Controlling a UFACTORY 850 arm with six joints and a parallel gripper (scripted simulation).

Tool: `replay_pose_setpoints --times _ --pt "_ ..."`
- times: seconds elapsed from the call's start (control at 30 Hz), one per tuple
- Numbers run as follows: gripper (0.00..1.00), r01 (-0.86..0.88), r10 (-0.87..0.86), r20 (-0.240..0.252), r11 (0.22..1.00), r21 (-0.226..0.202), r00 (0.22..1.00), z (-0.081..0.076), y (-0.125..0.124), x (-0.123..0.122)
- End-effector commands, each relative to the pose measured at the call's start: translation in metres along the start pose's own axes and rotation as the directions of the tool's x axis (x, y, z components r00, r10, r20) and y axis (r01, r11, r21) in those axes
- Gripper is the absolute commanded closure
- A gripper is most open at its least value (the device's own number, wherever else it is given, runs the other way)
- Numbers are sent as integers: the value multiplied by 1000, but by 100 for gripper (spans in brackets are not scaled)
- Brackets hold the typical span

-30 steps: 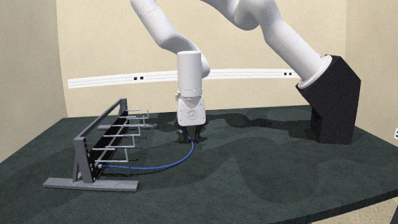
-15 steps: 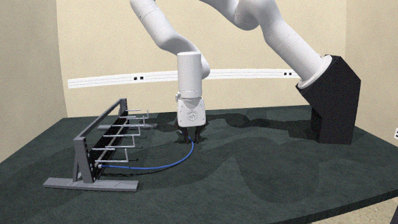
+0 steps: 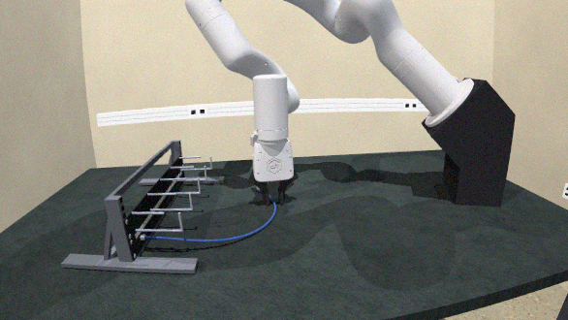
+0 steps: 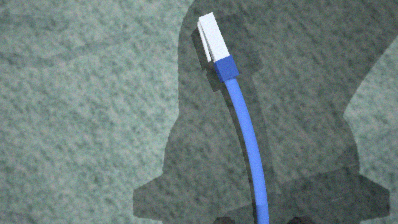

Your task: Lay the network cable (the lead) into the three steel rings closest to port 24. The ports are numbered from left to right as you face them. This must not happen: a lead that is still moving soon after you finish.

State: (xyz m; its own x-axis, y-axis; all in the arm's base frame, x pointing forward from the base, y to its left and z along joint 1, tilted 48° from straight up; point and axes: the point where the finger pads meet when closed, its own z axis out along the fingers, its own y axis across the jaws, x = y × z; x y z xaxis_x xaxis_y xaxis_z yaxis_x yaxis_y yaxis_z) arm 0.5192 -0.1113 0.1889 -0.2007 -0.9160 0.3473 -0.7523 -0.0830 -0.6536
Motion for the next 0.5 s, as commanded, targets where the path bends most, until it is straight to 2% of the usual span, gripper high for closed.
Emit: replay_pose_setpoints --times 0.0,0.27,0.3,0.47 --pt "65 0 0 0 1000 1 1000 0 0 0" --pt "65 0 0 0 1000 1 1000 0 0 0" --pt "100 0 0 0 1000 1 1000 0 0 0" --pt "100 0 0 0 1000 1 1000 0 0 0"
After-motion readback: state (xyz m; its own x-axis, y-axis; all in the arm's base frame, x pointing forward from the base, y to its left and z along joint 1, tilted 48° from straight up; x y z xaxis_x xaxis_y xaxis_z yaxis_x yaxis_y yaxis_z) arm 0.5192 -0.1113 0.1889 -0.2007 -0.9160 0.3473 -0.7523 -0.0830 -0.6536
